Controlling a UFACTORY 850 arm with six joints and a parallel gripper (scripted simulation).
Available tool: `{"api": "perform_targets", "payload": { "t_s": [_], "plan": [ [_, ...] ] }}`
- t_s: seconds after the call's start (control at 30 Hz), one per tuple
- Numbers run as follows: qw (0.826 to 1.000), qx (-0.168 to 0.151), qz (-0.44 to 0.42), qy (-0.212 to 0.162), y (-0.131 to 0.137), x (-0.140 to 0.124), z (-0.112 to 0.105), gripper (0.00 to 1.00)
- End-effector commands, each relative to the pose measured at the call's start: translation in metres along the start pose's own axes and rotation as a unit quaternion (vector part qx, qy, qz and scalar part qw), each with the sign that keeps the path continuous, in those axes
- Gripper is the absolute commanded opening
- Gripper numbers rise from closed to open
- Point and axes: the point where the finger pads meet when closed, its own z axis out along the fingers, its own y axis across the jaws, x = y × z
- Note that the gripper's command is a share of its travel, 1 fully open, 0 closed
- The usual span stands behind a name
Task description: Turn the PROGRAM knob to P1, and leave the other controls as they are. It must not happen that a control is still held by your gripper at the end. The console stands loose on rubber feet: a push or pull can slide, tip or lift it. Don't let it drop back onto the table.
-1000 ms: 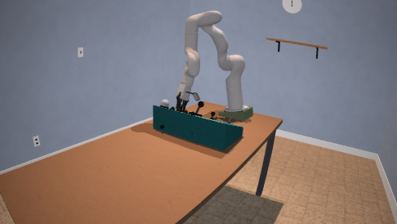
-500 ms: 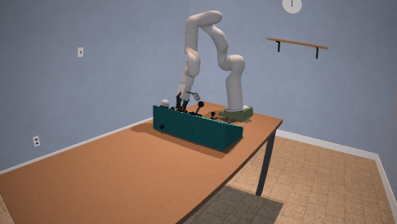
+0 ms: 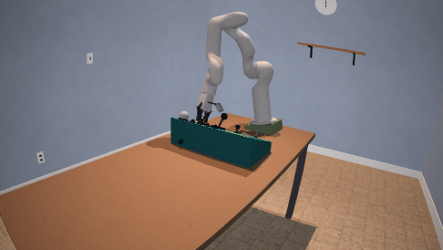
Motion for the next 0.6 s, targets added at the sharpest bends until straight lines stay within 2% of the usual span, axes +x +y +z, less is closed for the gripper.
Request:
{"api": "perform_targets", "payload": {
  "t_s": [0.0, 0.13, 0.57],
  "plan": [
    [1.000, -0.001, 0.000, 0.000, 0.001, 0.000, -0.005, 0.76],
    [1.000, -0.001, 0.000, 0.000, 0.001, 0.000, -0.009, 0.76],
    [1.000, -0.001, 0.000, 0.000, 0.001, 0.000, -0.043, 0.76]
  ]
}}
